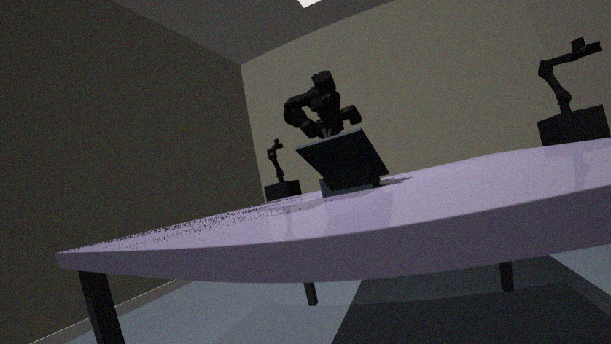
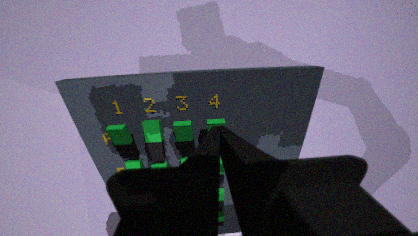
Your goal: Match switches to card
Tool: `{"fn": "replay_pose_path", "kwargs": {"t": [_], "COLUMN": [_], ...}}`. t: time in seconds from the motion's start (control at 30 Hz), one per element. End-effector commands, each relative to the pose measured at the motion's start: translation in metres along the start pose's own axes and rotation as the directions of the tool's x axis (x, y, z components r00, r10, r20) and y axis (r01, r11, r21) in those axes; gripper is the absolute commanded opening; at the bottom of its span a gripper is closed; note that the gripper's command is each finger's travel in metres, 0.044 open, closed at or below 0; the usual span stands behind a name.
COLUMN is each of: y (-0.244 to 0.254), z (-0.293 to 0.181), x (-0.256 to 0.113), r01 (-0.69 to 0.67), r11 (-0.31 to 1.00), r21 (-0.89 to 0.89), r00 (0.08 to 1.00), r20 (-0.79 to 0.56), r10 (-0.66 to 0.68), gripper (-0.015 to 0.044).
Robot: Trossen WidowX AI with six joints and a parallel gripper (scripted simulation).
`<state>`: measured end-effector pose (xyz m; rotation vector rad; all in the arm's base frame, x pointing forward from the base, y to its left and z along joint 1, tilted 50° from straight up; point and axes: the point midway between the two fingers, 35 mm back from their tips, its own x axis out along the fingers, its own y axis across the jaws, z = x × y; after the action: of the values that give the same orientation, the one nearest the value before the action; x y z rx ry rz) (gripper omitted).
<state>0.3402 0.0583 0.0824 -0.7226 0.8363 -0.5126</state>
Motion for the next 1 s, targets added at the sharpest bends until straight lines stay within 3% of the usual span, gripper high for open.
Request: {"fn": "replay_pose_path", "kwargs": {"t": [0.0, 0.97], "y": [0.0008, 0.0008], "z": [-0.0006, -0.0005], "x": [0.0004, 0.0043], "r01": [-0.003, -0.003], "r11": [1.000, 1.000], "r21": [-0.007, -0.007], "r00": [1.000, 1.000], "r20": [-0.002, -0.002], "r10": [0.003, 0.003], "gripper": [0.0000, 0.0000]}}
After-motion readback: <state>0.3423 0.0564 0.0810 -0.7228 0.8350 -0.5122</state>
